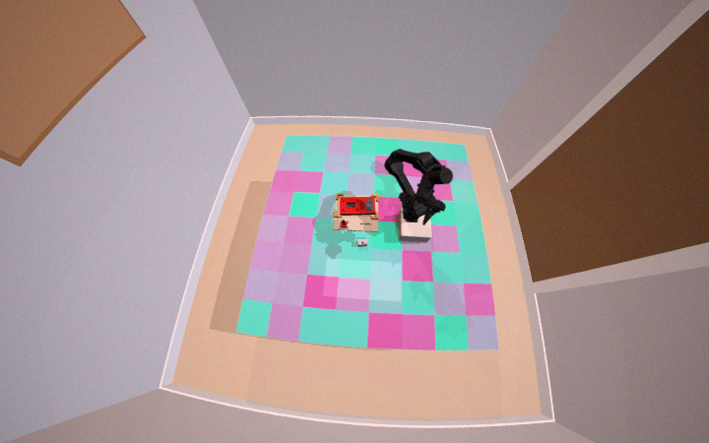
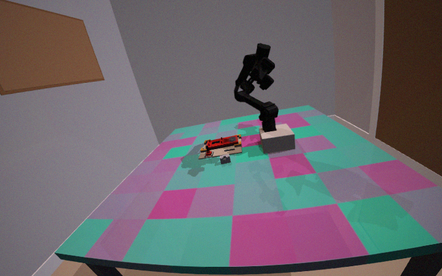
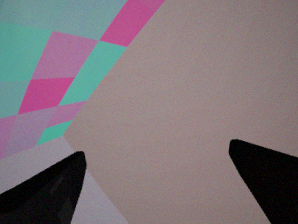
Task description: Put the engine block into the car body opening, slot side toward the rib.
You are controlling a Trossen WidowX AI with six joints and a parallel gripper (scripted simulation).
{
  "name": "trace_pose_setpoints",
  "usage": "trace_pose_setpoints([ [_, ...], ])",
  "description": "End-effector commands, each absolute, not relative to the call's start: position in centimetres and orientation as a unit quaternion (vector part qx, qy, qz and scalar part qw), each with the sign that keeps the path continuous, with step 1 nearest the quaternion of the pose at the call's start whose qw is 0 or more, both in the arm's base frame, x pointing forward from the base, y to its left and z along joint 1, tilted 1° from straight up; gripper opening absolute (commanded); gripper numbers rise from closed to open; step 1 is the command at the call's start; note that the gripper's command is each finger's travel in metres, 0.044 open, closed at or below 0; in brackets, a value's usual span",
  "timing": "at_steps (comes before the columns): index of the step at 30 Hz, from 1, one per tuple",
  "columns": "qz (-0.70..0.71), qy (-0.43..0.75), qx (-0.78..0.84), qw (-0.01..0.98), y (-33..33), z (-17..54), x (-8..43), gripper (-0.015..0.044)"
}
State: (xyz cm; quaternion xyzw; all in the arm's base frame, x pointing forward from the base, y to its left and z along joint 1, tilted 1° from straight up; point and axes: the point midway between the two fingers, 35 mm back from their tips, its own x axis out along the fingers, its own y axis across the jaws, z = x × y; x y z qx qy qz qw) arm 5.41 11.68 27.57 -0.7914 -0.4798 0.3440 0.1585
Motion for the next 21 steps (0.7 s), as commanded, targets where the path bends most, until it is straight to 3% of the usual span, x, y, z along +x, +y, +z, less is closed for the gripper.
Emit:
trace_pose_setpoints([
  [1, 0.371, -0.450, -0.790, 0.190, 12.1, 27.5, 5.2, 0.0440],
  [21, 0.469, -0.271, -0.763, 0.354, 14.2, 26.7, 5.3, 0.0440],
])
